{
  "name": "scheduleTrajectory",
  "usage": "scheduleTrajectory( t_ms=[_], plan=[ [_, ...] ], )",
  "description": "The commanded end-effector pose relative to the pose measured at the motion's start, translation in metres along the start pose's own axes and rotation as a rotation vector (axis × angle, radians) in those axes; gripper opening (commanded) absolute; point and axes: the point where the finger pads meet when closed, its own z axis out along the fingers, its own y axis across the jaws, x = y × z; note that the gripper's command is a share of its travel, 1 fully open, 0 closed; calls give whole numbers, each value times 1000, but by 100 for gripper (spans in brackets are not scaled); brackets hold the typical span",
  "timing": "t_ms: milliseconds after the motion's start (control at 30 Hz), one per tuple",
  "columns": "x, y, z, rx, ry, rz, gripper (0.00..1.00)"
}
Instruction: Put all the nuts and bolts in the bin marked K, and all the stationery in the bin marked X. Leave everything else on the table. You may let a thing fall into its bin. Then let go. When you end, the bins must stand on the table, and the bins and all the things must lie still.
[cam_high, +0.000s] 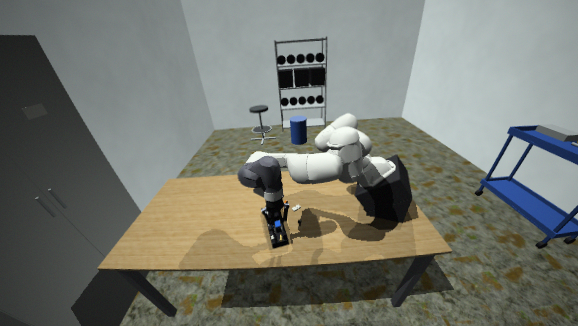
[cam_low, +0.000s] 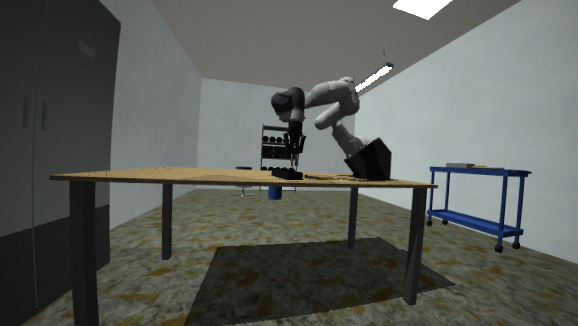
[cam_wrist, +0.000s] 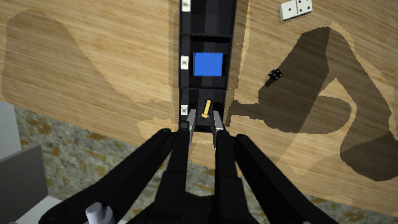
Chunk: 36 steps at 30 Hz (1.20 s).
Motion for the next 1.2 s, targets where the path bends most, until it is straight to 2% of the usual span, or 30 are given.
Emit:
scheduleTrajectory(
  t_ms=[0,1100,1133,1167],
  plan=[
    [0,1,-1,-2,0,7,18],
    [0,3,-1,-2,0,7,18],
    [0,3,-5,-2,0,7,100],
    [0,3,-9,-2,0,7,100]
  ],
)
